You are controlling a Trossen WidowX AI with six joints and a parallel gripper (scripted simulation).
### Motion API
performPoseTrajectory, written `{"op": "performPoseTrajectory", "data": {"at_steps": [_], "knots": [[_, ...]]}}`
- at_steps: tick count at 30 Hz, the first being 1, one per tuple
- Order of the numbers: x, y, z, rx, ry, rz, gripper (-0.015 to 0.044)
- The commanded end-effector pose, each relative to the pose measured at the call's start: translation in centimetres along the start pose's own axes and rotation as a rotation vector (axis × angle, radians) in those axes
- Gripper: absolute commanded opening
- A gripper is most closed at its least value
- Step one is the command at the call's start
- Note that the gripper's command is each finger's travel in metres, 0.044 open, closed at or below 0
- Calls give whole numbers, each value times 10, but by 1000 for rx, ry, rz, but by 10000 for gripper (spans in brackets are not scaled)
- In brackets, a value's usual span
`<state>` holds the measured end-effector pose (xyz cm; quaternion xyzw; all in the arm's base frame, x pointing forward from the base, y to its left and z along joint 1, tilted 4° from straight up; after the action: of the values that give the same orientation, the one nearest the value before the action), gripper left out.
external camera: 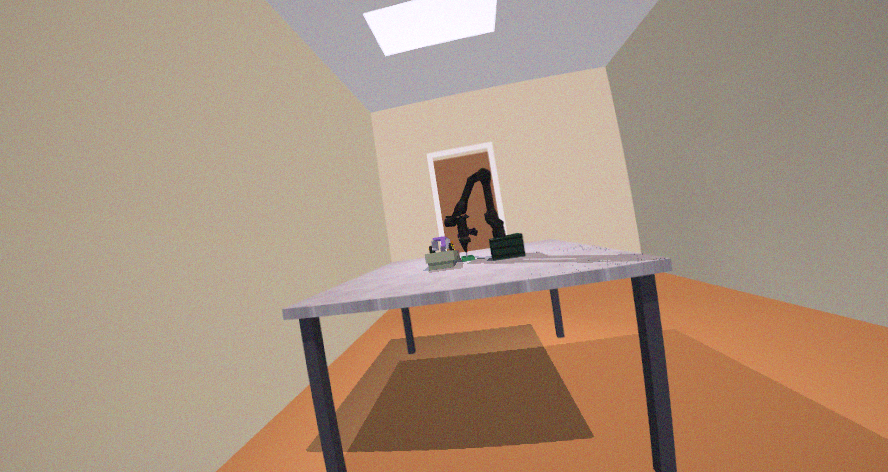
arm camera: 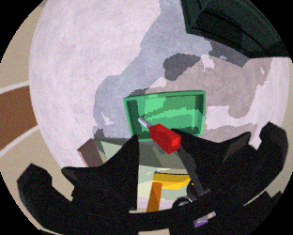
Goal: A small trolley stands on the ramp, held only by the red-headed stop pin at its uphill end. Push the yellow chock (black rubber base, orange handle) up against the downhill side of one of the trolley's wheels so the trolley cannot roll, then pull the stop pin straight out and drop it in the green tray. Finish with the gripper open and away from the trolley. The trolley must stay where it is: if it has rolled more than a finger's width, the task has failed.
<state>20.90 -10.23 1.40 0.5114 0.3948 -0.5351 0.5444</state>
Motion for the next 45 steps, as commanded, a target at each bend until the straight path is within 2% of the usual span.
{"op": "performPoseTrajectory", "data": {"at_steps": [1,45], "knots": [[1,-2,-3,3,-4,-4,190],[8,-3,-22,3,-2,-5,190]]}}
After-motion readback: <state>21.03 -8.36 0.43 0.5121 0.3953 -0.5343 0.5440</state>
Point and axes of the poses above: the point midway between the two fingers, 35 mm back from their tips, its own x axis out along the fingers, its own z axis across the jaws, y = z × x, the point moved 2 cm from there along -x, back along the fingers, and after that the axes turned 12 degrees about x, right-handed, at the moved point
